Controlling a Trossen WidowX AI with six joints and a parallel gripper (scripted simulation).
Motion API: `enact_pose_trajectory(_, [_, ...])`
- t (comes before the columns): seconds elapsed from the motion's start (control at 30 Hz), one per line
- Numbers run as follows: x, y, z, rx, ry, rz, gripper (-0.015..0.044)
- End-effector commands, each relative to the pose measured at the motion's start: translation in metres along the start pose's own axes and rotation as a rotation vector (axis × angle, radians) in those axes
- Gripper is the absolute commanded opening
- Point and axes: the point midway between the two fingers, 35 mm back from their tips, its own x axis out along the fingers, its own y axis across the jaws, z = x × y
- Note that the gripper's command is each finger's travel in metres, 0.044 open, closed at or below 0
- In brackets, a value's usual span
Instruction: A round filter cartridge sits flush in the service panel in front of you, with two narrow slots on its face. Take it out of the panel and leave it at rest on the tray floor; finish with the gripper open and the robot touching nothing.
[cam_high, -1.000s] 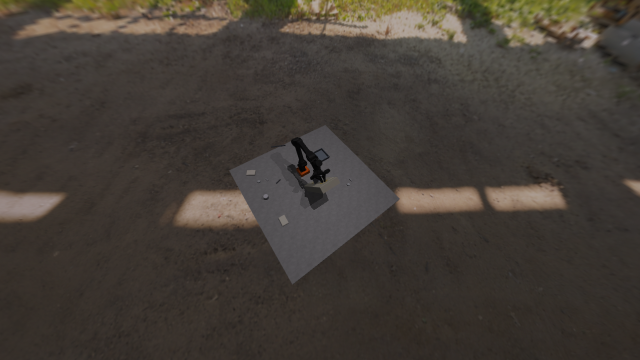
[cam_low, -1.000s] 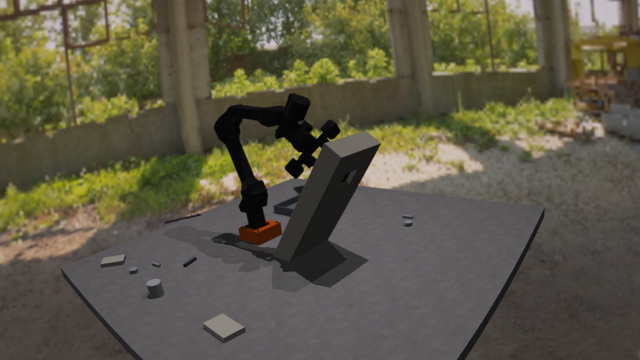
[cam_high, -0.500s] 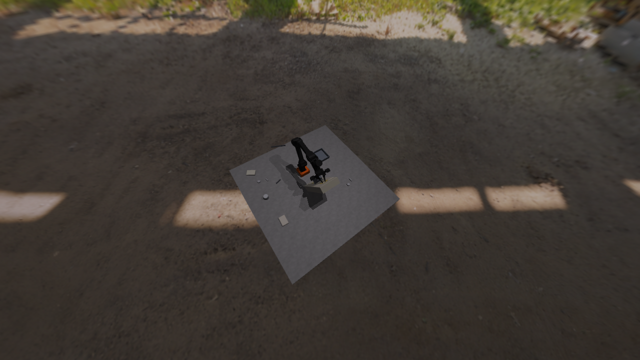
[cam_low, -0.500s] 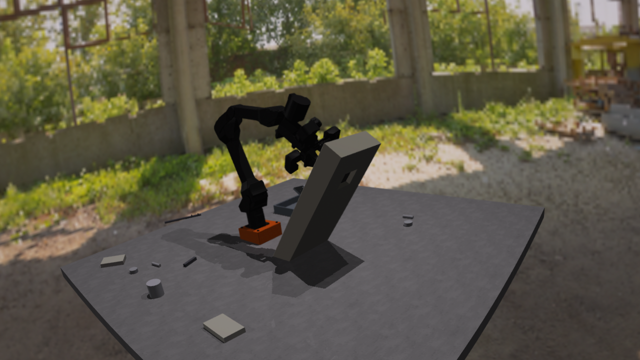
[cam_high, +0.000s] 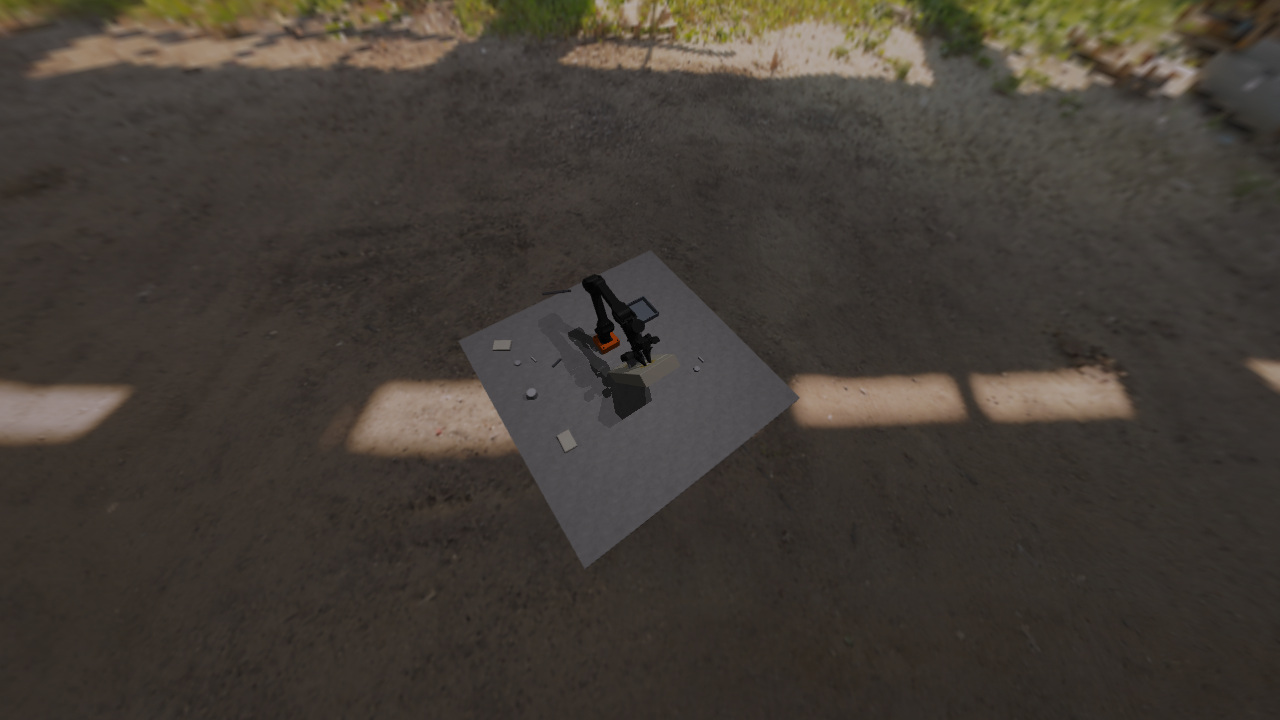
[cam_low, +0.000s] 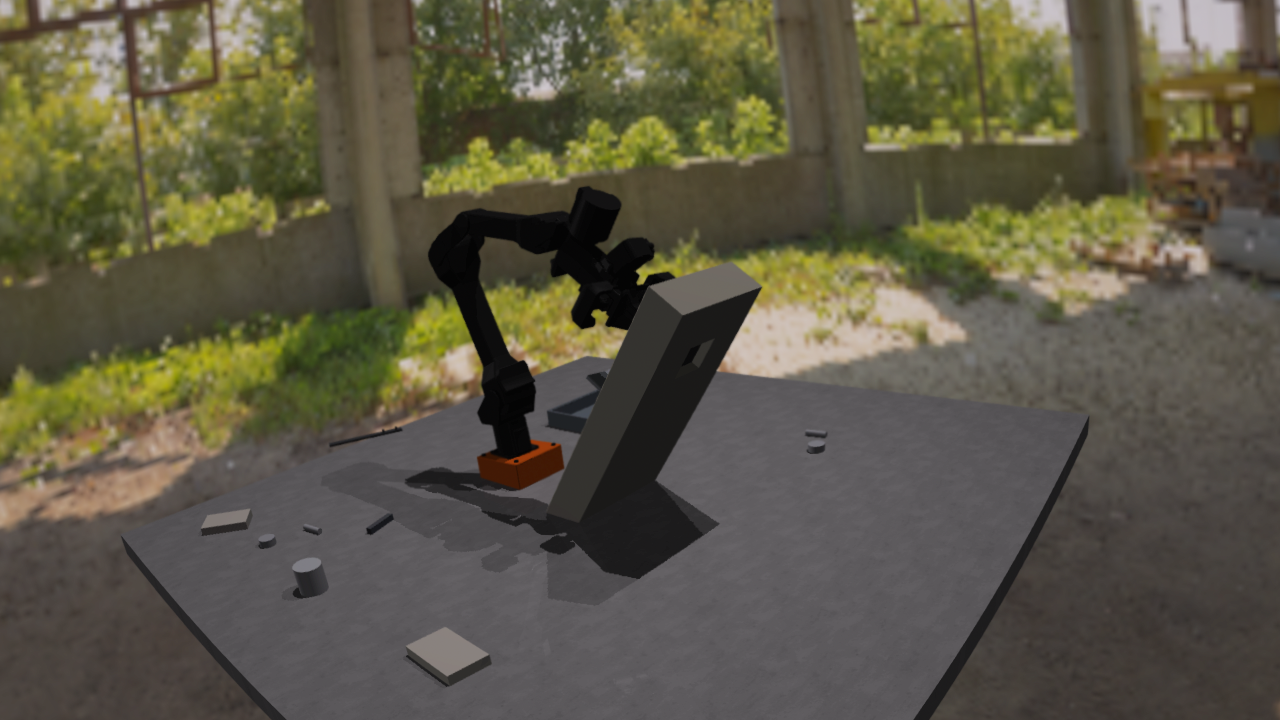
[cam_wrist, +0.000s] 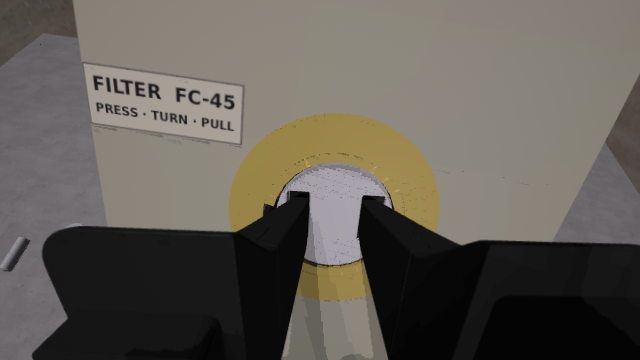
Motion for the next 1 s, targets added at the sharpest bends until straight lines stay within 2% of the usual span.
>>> enact_pose_trajectory(0.0, [0.0075, 0.0003, 0.0011, -0.025, -0.001, 0.001, 0.0])
enact_pose_trajectory(0.97, [0.0079, 0.0002, 0.0011, 0.024, -0.001, 0.001, 0.0])
